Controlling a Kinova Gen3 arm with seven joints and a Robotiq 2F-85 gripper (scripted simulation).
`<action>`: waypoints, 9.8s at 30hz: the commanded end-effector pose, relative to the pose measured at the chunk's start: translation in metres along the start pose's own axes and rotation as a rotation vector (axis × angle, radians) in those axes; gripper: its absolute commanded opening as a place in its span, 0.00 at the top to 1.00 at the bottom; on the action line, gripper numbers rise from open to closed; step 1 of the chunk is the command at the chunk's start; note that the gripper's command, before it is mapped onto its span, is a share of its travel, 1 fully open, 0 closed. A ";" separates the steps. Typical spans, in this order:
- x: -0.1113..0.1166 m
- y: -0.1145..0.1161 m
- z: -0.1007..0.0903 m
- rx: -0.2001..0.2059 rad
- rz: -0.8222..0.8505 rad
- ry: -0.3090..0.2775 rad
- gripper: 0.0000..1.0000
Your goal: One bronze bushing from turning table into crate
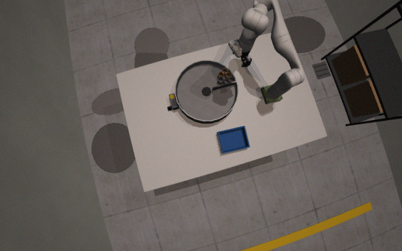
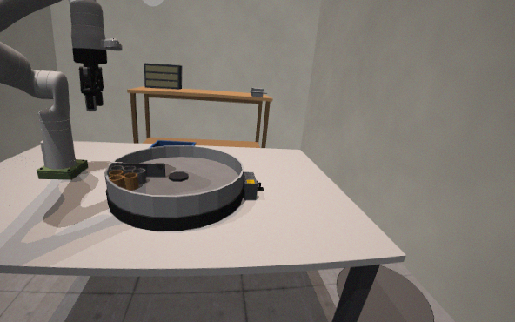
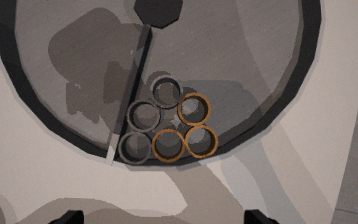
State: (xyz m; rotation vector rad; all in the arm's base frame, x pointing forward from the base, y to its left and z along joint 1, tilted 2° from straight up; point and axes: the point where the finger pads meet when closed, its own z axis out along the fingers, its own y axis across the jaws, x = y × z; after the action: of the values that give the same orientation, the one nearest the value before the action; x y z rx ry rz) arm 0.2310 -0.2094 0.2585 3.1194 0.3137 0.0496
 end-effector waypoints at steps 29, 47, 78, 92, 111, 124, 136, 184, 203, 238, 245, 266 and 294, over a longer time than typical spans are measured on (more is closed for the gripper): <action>0.000 0.000 0.000 -0.001 0.000 0.001 0.00; 0.000 0.000 0.000 -0.001 0.000 0.001 0.00; 0.000 0.000 0.000 -0.001 0.000 0.001 0.00; 0.000 0.000 0.000 -0.001 0.000 0.001 0.00; 0.000 0.000 0.000 -0.001 0.000 0.001 0.00; 0.000 0.000 0.000 -0.001 0.000 0.001 0.00; 0.000 0.000 0.000 -0.001 0.000 0.001 0.00; 0.000 0.000 0.000 -0.001 0.000 0.001 0.00; 0.000 0.000 0.000 -0.001 0.000 0.001 0.00; -0.002 -0.005 0.064 -0.006 -0.012 -0.007 0.00; -0.002 -0.005 0.064 -0.006 -0.012 -0.007 0.00; -0.004 -0.005 0.062 -0.006 -0.020 -0.011 0.00; -0.004 -0.005 0.062 -0.006 -0.020 -0.011 0.00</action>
State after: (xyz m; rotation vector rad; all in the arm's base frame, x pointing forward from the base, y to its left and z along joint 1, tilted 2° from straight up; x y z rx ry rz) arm 0.2284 -0.2055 0.1962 3.1096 0.3441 0.0319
